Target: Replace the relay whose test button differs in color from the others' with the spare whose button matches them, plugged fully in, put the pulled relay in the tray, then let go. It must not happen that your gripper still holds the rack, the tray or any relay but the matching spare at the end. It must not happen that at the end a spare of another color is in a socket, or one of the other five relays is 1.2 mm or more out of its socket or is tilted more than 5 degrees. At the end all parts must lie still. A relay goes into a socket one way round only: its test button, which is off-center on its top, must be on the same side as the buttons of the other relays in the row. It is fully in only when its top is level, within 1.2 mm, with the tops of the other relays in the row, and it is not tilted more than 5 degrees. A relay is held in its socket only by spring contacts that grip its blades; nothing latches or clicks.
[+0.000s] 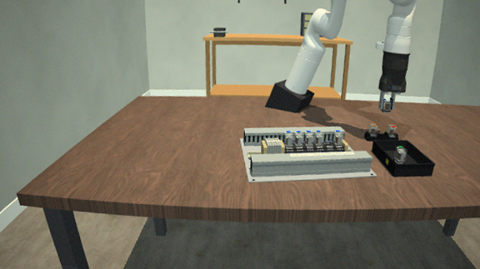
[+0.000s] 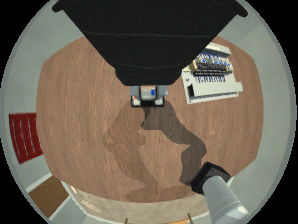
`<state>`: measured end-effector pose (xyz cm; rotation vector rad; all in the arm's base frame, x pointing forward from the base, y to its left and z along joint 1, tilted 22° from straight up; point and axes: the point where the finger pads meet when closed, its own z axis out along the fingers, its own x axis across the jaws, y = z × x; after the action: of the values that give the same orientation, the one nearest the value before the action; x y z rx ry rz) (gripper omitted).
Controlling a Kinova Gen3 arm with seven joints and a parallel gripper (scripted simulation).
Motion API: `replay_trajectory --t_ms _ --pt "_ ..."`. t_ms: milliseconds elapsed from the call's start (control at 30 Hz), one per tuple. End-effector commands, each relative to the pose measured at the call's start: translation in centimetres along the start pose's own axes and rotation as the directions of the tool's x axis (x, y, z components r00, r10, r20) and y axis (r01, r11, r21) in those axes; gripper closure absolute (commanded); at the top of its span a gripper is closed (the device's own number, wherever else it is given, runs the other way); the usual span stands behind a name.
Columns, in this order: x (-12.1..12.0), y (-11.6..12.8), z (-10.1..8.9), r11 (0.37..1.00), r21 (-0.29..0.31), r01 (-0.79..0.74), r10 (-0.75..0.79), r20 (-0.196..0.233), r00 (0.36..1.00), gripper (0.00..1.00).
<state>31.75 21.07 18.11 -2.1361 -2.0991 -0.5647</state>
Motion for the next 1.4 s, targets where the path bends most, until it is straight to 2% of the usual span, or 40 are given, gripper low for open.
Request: replay_trajectory --t_ms 0,400,933,1367 --pt "-0.05 0.05 -0.03 1.0 -0.003 -0.029 0.029 0.003 1.0 1.0" --pt "-0.03 0.03 0.0 0.983 -0.001 -0.182 0.182 0.0 0.983 1.0" --pt "-0.05 0.04 -0.03 0.922 -0.003 -0.387 0.387 0.001 0.922 1.0" --pt "-0.05 0.04 -0.03 0.827 -0.004 -0.562 0.562 0.0 0.827 1.0"
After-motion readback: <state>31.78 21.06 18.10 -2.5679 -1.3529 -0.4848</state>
